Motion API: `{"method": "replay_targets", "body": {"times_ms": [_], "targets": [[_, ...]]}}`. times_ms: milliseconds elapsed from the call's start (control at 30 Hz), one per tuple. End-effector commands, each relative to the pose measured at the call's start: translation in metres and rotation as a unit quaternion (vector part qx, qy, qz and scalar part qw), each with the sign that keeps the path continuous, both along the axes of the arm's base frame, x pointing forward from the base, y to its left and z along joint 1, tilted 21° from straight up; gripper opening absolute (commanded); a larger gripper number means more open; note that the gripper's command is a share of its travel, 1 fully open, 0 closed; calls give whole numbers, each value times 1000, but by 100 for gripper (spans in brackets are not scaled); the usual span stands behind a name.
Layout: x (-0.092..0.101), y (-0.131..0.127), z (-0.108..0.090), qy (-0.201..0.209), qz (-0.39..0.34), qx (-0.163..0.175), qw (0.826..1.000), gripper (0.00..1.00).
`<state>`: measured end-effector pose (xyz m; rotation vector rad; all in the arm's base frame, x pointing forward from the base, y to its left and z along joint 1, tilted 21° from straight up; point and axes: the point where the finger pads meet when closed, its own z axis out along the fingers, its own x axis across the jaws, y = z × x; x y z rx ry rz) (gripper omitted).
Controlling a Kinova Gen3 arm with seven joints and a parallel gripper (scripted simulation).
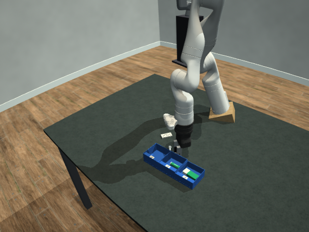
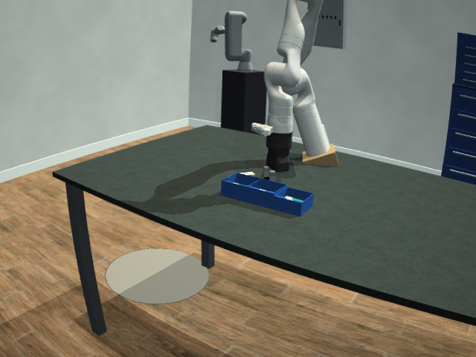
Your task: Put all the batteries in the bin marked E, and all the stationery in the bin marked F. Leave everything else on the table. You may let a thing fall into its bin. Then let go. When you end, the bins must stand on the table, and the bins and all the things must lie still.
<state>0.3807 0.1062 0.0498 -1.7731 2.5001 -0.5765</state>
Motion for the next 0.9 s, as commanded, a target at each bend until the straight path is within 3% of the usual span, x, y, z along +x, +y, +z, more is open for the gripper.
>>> {"method": "replay_targets", "body": {"times_ms": [0, 267, 300, 867], "targets": [[2, -4, 0, -2, 1, -1, 1000, 62], [0, -3, 0, -1, -2, 0, 1000, 62], [0, -3, 0, -1, -2, 0, 1000, 32], [0, -3, 0, -1, -2, 0, 1000, 32]]}}
